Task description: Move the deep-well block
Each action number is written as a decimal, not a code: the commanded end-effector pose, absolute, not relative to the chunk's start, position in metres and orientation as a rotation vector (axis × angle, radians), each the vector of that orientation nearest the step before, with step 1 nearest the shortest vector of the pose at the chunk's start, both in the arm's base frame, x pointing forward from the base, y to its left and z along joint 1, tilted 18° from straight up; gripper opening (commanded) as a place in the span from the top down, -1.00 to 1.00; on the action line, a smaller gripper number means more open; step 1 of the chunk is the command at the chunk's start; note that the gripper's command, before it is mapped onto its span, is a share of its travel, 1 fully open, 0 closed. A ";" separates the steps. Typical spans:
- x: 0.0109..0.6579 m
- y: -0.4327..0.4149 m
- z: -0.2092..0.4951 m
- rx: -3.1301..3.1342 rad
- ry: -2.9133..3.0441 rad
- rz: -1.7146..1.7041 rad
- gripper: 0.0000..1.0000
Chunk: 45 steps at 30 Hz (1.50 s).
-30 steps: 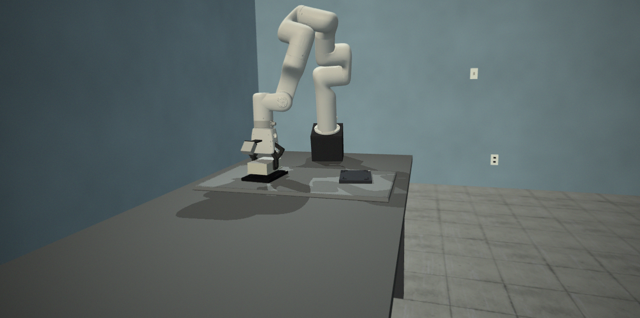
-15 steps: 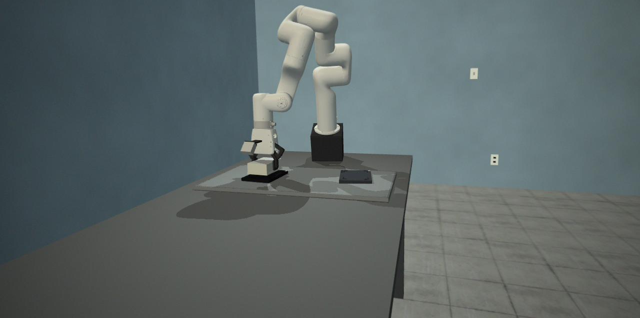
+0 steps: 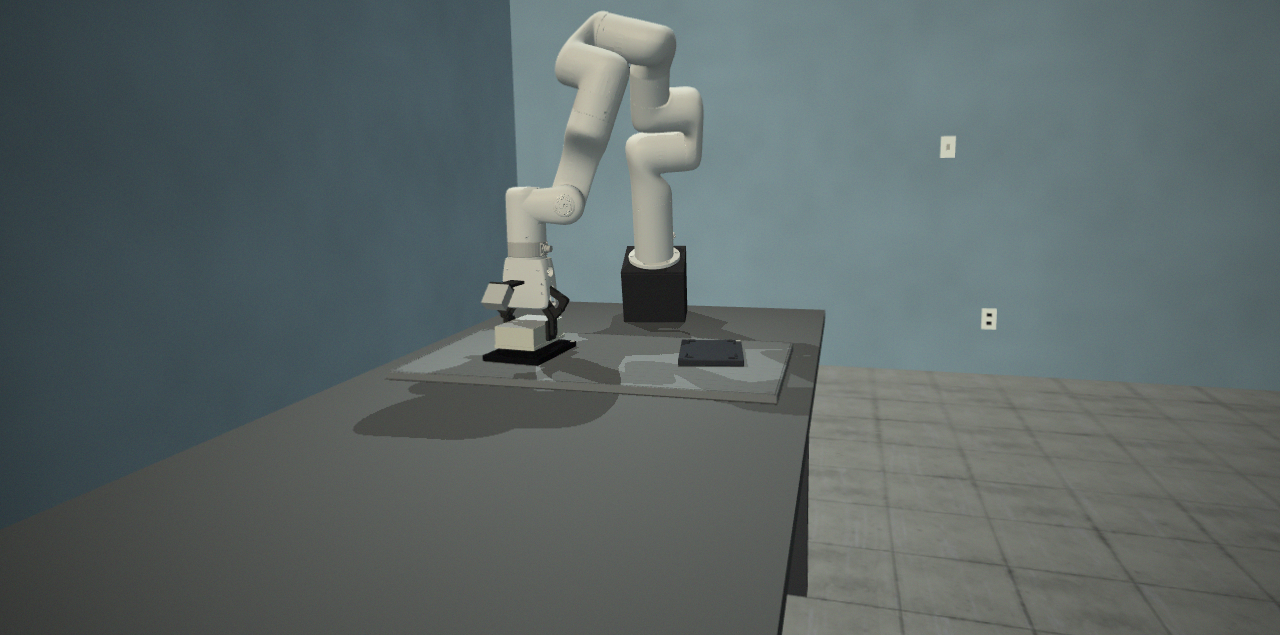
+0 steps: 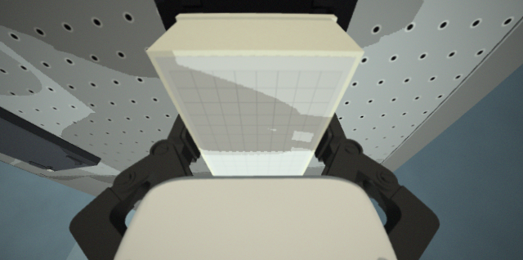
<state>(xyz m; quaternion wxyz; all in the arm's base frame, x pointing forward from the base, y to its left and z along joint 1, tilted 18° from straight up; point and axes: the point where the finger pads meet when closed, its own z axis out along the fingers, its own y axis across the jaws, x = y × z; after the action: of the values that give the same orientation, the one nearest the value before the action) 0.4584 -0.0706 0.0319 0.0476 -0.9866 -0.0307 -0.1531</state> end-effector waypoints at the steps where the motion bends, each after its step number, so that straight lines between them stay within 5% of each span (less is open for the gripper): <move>1: 0.460 -0.071 0.032 -3.009 -0.092 -0.471 1.00; 45: 0.461 -0.070 0.026 -3.009 -0.092 -0.471 1.00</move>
<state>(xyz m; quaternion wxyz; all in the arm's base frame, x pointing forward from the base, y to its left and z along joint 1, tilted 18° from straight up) 0.4603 -0.0698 0.0255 0.0476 -0.9866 -0.0307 -0.1530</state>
